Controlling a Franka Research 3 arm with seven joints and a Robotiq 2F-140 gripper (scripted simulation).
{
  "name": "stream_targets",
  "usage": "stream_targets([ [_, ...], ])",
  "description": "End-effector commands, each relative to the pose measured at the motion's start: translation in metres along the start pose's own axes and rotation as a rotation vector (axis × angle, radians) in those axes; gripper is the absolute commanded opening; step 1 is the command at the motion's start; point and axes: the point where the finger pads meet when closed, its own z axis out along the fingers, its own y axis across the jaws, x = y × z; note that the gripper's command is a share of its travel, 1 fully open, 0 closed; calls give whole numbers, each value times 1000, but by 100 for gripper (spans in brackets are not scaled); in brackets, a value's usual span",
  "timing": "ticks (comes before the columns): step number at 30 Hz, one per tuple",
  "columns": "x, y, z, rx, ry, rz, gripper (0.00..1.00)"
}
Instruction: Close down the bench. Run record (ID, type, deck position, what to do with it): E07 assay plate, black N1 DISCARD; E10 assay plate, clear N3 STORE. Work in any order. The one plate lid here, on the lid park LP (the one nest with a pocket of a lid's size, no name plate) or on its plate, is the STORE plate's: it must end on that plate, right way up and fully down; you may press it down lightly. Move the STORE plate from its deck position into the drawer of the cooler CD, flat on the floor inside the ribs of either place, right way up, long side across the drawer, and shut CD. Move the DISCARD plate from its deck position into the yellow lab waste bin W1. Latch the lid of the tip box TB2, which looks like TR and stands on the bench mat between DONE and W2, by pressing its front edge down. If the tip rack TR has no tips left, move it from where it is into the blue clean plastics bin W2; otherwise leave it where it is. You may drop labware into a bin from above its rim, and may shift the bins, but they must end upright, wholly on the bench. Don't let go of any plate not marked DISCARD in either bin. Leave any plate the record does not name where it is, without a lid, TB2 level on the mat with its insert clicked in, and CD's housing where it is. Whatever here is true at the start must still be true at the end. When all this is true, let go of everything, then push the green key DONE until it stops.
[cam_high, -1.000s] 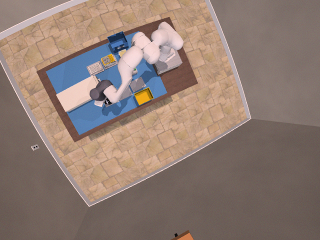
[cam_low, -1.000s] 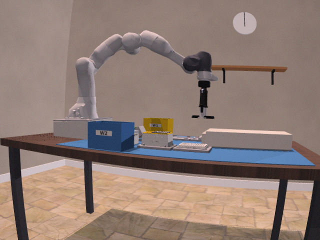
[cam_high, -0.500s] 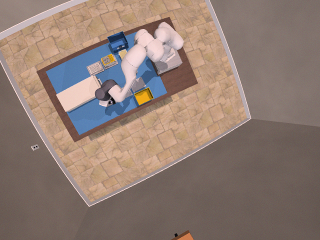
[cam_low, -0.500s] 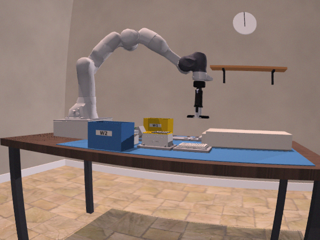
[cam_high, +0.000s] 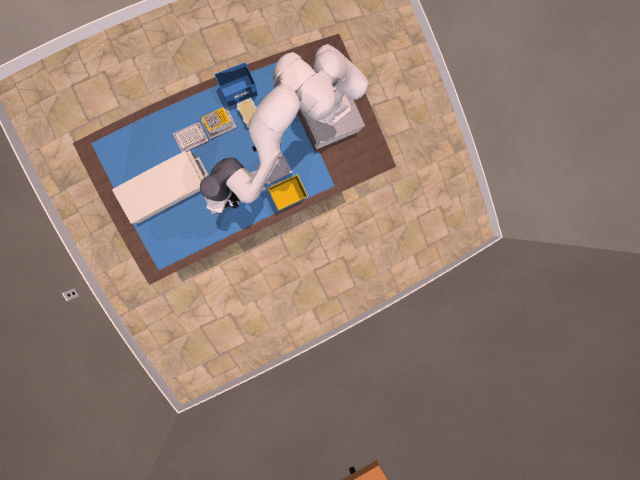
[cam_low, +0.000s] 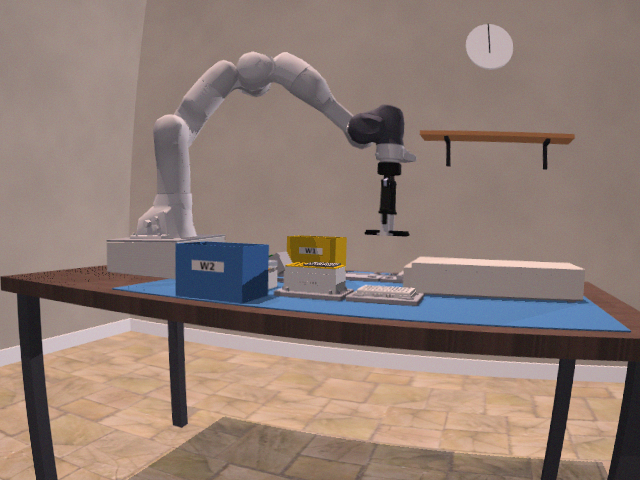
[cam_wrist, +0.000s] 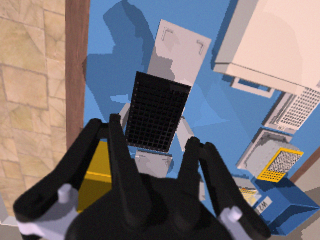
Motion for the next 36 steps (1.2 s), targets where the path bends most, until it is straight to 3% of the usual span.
stream_targets([
  [1,-4,-5,-2,3,14,14,0],
  [36,-81,-35,-1,3,14,14,0],
])
